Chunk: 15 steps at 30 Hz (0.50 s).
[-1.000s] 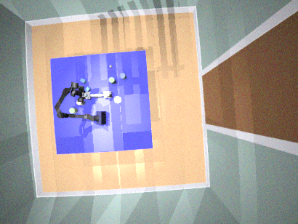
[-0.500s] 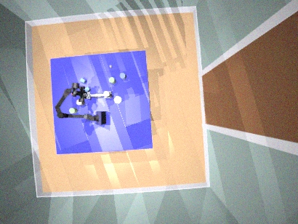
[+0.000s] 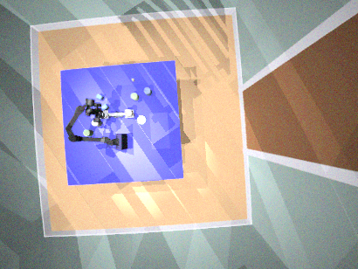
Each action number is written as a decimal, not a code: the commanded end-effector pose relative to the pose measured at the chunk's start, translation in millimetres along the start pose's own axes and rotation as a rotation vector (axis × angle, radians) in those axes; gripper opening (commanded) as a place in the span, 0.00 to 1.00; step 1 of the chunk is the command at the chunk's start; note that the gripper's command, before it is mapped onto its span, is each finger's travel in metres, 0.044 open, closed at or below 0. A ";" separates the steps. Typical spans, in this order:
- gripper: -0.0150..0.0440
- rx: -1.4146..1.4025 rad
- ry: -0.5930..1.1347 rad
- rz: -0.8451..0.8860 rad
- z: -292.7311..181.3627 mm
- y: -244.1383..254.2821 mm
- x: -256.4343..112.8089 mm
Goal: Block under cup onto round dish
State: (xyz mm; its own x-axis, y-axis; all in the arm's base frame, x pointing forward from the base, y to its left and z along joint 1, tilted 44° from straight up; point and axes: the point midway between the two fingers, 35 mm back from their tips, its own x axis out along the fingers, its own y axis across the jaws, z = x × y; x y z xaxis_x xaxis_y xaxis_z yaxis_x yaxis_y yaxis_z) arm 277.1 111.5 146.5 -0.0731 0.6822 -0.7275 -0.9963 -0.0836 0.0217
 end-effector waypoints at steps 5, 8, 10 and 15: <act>0.25 0.006 0.004 -0.027 -1.2 -2.7 -44.0; 0.25 0.009 0.004 -0.033 -1.1 -1.2 -59.8; 0.25 0.011 0.003 -0.037 -0.9 0.3 -70.2; 0.25 0.013 0.003 -0.040 -0.6 1.6 -77.7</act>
State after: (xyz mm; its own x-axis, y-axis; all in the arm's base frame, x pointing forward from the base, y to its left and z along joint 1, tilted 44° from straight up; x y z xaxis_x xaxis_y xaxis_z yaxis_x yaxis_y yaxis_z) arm 281.7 63.0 197.7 -0.0350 0.6854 -0.7274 -0.9989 -0.0461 0.0046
